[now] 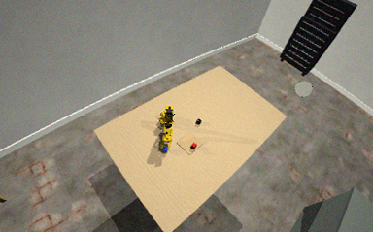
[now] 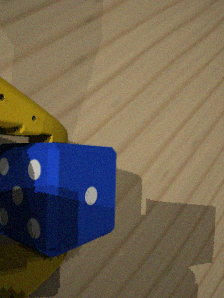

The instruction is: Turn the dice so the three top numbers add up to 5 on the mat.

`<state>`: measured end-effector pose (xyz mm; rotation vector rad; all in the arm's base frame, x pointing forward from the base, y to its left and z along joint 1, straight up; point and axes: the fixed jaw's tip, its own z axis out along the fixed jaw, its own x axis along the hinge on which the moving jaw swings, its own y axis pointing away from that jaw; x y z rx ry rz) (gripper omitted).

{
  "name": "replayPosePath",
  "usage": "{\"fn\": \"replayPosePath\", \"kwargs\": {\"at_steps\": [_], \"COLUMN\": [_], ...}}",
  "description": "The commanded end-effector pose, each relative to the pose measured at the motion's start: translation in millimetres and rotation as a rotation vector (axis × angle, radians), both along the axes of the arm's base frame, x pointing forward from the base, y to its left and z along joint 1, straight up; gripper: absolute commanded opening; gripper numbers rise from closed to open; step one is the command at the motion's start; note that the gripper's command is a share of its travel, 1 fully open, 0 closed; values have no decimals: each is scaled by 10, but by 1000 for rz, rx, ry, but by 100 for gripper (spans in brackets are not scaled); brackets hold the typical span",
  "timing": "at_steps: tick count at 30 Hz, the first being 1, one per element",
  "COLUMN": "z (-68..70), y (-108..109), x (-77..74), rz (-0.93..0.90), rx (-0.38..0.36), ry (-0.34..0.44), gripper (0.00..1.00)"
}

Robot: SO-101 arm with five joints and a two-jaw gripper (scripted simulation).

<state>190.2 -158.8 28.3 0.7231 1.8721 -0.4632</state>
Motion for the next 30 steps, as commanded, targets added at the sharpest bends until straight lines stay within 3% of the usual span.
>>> {"fn": "replayPosePath", "kwargs": {"at_steps": [1, 17, 30], "z": [77, 77, 80], "y": [-54, -54, -49], "x": [29, 29, 25], "rz": [-11, -11, -19], "rx": [-25, -25, -11], "ry": [-38, -38, -54], "gripper": [20, 34, 36]}}
